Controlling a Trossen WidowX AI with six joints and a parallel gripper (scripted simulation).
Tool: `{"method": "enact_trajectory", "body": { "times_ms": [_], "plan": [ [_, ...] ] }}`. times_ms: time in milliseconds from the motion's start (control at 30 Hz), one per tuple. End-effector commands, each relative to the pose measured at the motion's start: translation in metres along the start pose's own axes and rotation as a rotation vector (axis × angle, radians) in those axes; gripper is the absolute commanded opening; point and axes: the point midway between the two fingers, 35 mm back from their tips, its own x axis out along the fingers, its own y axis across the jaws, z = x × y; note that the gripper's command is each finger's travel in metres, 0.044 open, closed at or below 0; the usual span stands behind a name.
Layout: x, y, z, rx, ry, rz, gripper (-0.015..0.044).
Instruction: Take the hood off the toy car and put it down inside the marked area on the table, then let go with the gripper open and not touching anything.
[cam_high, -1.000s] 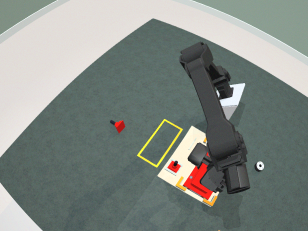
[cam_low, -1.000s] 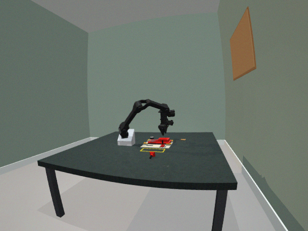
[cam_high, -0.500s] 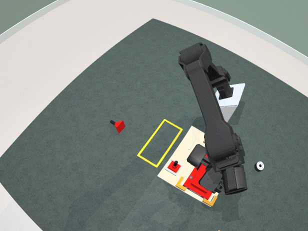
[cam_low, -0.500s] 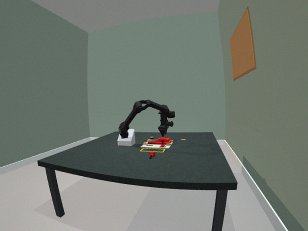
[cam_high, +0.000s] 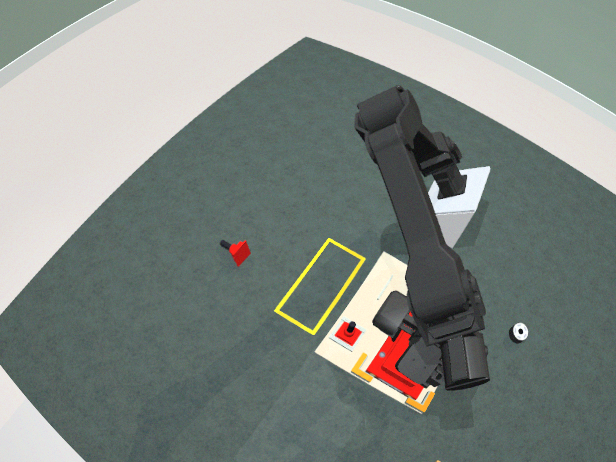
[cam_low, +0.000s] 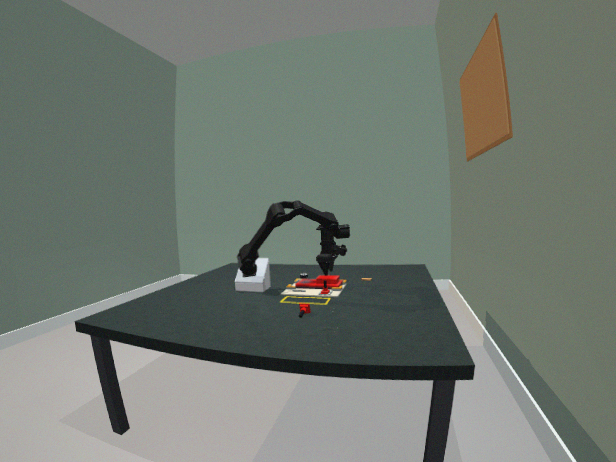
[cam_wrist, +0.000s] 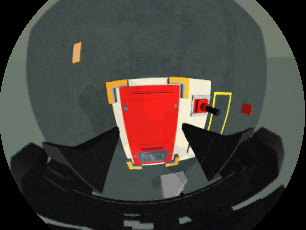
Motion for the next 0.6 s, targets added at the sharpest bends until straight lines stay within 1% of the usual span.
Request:
{"method": "enact_trajectory", "body": {
  "times_ms": [0, 567],
  "plan": [
    [0.0055, -0.0016, -0.0024, -0.010, 0.004, -0.010, 0.0440],
    [0.0149, -0.0021, -0.0035, -0.010, 0.004, -0.011, 0.0440]
  ]
}}
